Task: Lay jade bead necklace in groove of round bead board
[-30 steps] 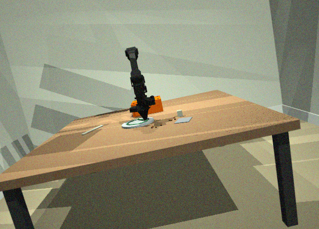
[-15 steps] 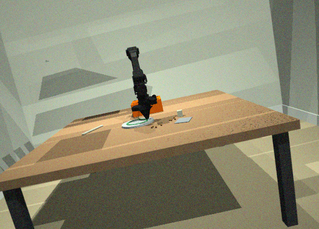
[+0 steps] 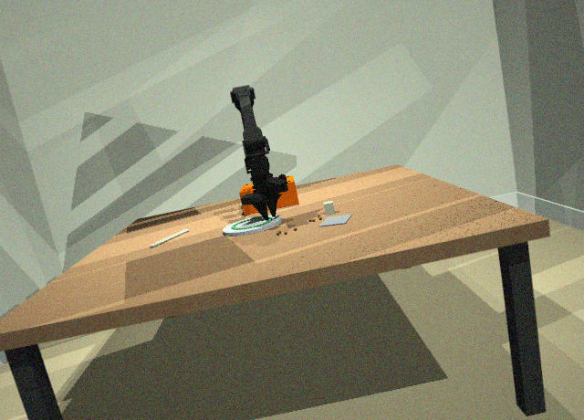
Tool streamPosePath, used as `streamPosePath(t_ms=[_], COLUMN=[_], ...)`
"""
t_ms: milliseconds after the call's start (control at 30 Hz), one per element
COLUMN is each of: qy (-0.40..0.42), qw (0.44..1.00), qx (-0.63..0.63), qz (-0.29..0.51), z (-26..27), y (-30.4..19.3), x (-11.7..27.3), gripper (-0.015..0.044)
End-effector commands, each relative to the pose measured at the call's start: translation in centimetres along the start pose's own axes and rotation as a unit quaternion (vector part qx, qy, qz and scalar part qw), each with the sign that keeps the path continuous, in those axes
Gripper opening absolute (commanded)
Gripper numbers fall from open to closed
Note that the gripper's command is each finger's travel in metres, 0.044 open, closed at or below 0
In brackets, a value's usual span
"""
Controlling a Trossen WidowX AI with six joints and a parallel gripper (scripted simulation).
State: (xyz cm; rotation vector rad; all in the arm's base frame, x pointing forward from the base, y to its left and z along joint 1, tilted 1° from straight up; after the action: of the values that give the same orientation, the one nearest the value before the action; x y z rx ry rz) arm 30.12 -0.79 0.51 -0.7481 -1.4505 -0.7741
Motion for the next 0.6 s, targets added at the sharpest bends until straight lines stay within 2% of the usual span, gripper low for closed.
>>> streamPosePath(t_ms=[0,233,567], qy=[0.000,0.002,0.001], qw=[1.000,1.000,1.000], qx=[0.000,0.000,-0.002], qz=[0.000,0.002,0.001], z=[-0.02,0.05,0.05], y=[0.02,-0.07,-0.08], x=[0.02,0.12,0.47], gripper=[0.0263,0.0440,0.0440])
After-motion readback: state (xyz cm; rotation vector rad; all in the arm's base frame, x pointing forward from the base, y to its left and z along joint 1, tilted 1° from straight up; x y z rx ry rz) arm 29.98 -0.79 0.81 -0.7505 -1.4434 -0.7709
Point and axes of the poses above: the point midway between the two fingers, 35 mm back from their tips, its own x axis back along the fingers, its own z axis across the jaws, y = z × x, the point moved 4 cm from there along x, back along the fingers, and after that the axes turned 13 degrees about -x, right-handed, at the moved point
